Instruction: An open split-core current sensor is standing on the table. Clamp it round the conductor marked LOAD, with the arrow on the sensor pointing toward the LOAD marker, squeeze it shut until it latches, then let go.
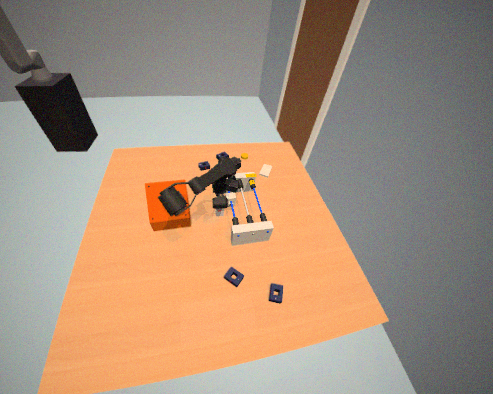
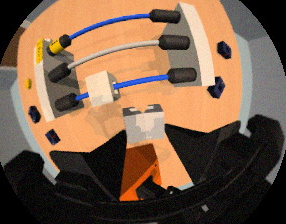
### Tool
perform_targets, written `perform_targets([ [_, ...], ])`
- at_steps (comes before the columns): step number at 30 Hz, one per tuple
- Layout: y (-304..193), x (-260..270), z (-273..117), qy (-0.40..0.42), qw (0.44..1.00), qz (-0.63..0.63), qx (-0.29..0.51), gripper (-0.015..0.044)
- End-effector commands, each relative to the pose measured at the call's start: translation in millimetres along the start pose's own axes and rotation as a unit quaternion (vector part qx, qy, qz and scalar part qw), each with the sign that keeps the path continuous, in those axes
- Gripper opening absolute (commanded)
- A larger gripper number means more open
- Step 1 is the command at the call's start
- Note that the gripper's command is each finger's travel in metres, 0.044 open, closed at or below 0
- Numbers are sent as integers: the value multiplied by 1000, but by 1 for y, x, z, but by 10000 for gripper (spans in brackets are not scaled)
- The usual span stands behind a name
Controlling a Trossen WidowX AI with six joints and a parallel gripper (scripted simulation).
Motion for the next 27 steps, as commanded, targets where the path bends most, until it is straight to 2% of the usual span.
perform_targets([
  [1,-3,-2,-26,0,1000,3,-1,0],
  [4,-6,-5,-39,-3,1000,3,-1,0],
  [10,0,-3,-42,-2,1000,25,-1,0],
  [27,67,15,-56,3,966,259,-1,0],
])
Point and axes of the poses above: the point midway between the two fingers, 35 mm back from their tips, its own z axis out along the fingers, its own x axis across the jaws, y = z × x, the point moved 5 cm from there along -z, back along the fingers, and after that the axes turned 7 degrees about z, right-handed, at the moved point
